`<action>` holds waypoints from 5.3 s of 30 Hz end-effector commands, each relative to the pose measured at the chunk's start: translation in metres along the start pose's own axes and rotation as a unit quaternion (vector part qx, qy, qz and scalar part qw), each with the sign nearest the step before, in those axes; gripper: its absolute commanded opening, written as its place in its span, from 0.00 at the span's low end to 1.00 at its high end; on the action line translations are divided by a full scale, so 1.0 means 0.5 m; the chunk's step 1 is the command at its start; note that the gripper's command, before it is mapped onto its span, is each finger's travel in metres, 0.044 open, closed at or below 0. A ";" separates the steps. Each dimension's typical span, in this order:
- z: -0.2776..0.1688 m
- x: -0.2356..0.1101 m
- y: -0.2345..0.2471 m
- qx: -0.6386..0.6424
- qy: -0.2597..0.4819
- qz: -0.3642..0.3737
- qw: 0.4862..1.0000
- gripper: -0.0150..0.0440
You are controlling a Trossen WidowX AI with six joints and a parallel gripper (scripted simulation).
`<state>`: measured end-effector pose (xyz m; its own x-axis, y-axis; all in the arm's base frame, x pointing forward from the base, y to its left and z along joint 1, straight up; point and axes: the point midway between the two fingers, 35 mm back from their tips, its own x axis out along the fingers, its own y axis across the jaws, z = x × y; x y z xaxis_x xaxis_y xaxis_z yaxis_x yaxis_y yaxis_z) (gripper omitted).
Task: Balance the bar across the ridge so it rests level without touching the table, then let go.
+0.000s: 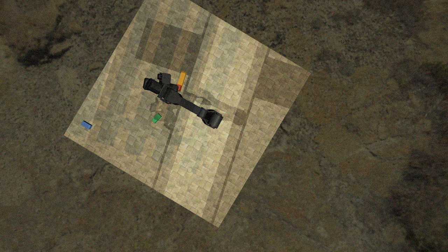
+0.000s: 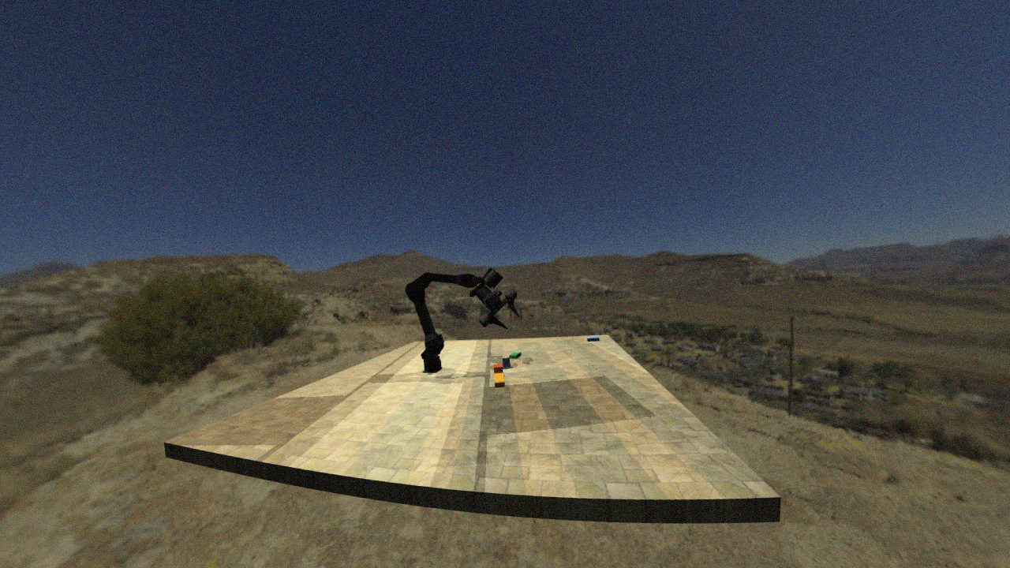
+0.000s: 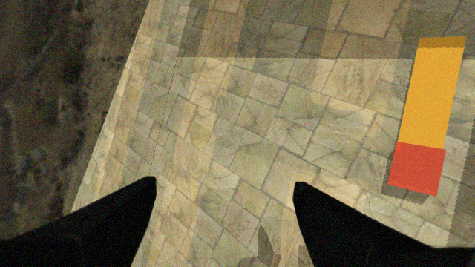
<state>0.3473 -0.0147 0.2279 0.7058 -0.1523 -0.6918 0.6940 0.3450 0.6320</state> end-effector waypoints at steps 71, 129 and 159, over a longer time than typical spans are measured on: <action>0.096 0.241 -0.324 0.025 0.171 -0.338 0.925 0.79; 0.130 0.183 -0.266 0.026 0.170 -0.338 0.925 0.25; 0.063 0.120 -0.177 0.003 0.182 -0.332 0.926 0.25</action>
<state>0.3320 -0.0971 0.1391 0.0240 -0.0094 -0.9997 0.9623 0.2714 0.0206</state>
